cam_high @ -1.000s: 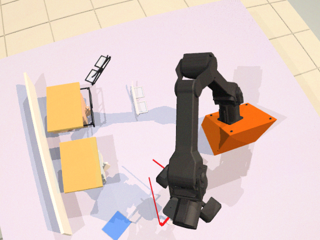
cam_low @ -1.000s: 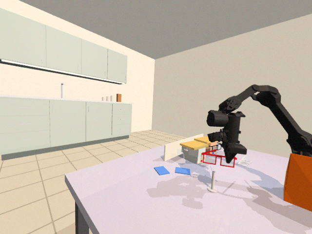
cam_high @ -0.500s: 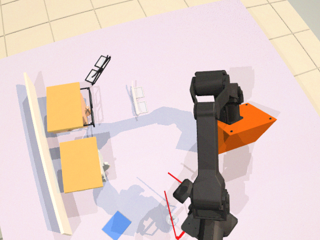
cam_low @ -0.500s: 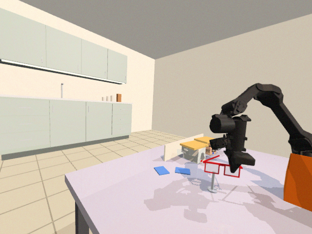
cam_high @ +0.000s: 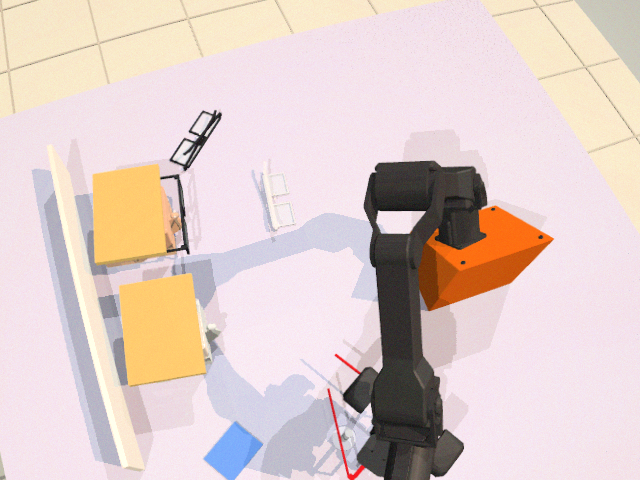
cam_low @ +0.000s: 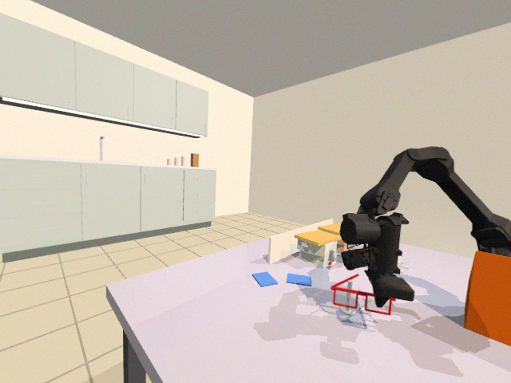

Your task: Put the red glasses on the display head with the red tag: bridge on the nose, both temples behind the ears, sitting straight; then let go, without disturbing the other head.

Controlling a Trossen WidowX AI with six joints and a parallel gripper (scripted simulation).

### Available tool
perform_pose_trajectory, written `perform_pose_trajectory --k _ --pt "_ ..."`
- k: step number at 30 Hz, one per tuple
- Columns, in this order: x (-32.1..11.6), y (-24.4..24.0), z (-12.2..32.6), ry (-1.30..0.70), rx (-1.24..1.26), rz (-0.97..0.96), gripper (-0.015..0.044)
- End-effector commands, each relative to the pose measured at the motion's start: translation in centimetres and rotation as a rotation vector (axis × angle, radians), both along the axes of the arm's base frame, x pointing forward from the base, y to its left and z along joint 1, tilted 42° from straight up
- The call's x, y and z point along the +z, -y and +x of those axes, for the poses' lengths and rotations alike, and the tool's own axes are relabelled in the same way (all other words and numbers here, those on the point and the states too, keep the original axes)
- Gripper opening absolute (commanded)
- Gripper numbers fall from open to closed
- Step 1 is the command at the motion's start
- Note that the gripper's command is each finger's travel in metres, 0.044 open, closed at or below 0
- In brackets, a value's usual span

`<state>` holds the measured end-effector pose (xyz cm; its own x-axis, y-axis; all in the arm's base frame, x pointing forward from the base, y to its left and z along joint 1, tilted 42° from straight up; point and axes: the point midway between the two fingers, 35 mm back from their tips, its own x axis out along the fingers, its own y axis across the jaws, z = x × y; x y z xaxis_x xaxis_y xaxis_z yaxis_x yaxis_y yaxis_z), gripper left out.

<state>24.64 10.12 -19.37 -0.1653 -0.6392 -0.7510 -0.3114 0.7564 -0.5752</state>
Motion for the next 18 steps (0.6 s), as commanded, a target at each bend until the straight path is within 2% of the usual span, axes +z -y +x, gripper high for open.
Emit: perform_pose_trajectory --k 1,18 --pt "0.0 -0.2 -0.1 0.005 0.012 0.001 0.0000" --pt "-0.1 -0.7 -1.4 0.004 0.012 0.001 0.0000"
